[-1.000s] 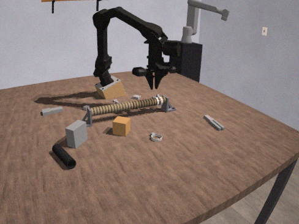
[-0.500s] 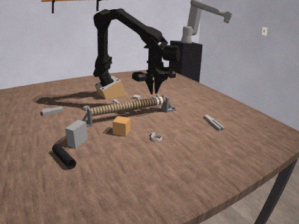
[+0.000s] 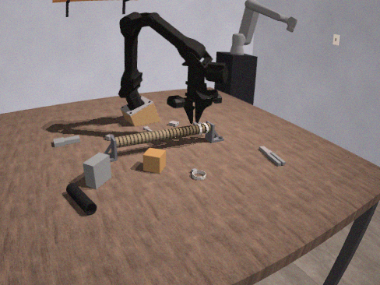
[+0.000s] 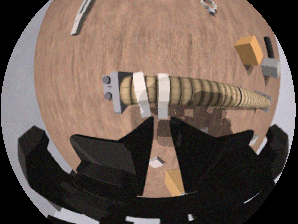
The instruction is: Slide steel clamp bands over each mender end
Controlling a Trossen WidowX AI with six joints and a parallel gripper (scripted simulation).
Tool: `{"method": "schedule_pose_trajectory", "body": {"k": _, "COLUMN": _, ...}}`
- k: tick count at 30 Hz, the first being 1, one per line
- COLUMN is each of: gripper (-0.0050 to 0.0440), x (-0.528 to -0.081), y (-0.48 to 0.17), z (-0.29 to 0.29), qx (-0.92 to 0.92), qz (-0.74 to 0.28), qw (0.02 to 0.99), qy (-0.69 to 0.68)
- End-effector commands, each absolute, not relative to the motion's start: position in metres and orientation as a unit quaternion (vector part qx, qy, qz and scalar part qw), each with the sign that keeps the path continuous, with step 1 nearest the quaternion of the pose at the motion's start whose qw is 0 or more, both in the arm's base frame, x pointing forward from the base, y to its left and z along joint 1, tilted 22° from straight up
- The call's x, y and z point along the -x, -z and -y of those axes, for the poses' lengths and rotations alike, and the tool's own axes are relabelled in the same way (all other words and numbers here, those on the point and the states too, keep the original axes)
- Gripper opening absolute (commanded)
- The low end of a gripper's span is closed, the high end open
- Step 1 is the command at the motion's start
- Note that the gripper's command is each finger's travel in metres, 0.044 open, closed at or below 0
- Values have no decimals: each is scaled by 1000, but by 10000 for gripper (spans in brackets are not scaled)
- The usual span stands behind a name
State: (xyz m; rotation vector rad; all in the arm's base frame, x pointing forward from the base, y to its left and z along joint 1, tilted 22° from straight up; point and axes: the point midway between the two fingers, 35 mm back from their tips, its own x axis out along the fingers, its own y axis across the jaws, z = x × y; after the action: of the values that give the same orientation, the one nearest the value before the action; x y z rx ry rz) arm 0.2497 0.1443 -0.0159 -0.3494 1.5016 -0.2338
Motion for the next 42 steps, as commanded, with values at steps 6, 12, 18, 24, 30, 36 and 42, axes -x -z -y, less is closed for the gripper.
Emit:
{"method": "schedule_pose_trajectory", "body": {"k": 6, "gripper": 90, "x": -252, "y": 22, "z": -142, "qx": 158, "qz": -677, "qw": 711, "qy": 109}}
{"method": "schedule_pose_trajectory", "body": {"k": 12, "gripper": 90, "x": -252, "y": 22, "z": -142, "qx": 158, "qz": -677, "qw": 711, "qy": 109}}
{"method": "schedule_pose_trajectory", "body": {"k": 18, "gripper": 63, "x": -249, "y": 20, "z": -142, "qx": 159, "qz": -680, "qw": 708, "qy": 108}}
{"method": "schedule_pose_trajectory", "body": {"k": 24, "gripper": 23, "x": -249, "y": 20, "z": -142, "qx": 159, "qz": -680, "qw": 708, "qy": 108}}
{"method": "schedule_pose_trajectory", "body": {"k": 30, "gripper": 0, "x": -249, "y": 19, "z": -141, "qx": 159, "qz": -680, "qw": 708, "qy": 108}}
{"method": "schedule_pose_trajectory", "body": {"k": 36, "gripper": 0, "x": -249, "y": 18, "z": -137, "qx": 158, "qz": -680, "qw": 708, "qy": 108}}
{"method": "schedule_pose_trajectory", "body": {"k": 42, "gripper": 0, "x": -250, "y": 15, "z": -131, "qx": 158, "qz": -680, "qw": 708, "qy": 108}}
